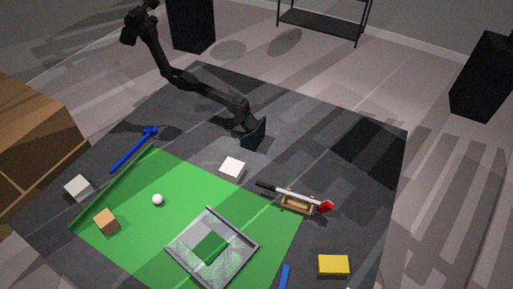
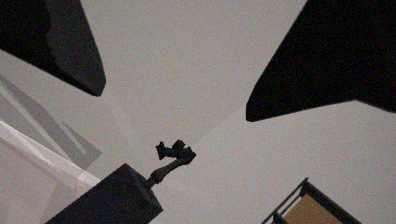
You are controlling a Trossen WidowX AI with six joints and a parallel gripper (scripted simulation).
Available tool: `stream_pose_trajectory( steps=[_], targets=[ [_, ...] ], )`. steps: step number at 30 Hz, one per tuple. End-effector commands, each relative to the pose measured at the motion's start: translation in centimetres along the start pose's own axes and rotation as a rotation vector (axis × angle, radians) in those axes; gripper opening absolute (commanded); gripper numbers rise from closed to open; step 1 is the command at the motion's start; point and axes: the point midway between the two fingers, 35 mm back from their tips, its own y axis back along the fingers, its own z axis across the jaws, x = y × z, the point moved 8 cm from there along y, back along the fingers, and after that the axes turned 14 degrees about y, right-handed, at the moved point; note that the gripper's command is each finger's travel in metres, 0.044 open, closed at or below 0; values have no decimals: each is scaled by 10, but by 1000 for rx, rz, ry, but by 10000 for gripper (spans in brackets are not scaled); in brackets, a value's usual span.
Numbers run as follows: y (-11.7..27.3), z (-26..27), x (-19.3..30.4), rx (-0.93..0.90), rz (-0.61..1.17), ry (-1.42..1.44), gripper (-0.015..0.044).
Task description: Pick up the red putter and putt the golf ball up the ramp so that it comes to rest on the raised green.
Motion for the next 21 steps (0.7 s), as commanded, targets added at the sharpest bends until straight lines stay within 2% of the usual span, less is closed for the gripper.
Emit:
stream_pose_trajectory(
  steps=[1, 2, 11, 21],
  targets=[
    [0, 1, 0, -3, 1, -4, 426],
    [0, 4, -1, -11, 4, -15, 440],
    [6, 73, -8, -146, 100, -230, 440],
    [39, 173, -30, -357, 307, -538, 440]
  ],
)
